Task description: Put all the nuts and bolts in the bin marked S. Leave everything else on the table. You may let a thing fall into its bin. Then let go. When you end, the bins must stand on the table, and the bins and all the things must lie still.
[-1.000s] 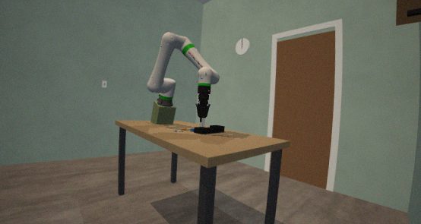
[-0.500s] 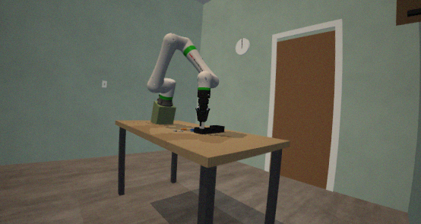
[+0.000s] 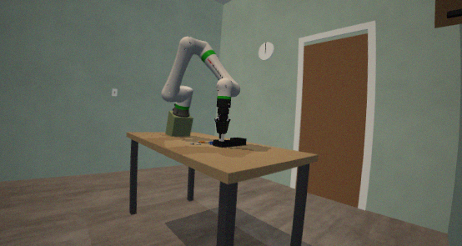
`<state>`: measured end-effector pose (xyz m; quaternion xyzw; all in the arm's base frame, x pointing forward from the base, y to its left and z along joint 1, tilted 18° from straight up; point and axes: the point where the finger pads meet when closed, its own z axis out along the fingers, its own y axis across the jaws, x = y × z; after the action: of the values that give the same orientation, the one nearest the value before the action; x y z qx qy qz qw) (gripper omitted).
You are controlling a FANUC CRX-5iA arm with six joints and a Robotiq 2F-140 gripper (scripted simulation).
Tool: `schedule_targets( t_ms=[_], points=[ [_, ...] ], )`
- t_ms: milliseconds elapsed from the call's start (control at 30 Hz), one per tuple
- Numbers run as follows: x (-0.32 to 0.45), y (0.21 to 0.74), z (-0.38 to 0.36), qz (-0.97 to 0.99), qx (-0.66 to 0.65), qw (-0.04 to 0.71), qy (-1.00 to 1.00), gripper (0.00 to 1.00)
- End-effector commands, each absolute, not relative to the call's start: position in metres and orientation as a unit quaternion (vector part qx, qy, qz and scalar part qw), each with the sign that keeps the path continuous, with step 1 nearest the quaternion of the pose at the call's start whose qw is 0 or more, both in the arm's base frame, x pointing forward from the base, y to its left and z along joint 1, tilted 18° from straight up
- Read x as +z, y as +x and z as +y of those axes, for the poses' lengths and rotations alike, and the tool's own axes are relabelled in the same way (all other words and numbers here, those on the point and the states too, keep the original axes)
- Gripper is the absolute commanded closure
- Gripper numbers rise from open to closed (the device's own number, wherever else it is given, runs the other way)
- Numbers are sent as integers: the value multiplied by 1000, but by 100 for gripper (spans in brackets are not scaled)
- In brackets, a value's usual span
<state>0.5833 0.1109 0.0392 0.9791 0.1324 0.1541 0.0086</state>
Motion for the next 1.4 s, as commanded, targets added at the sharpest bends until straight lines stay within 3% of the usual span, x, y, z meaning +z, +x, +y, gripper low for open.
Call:
schedule_targets(
  t_ms=[0,1367],
  points=[
    [39,583,111,132,154,9,979,95],
    [57,578,110,132,154,9,979,95]
  ],
)
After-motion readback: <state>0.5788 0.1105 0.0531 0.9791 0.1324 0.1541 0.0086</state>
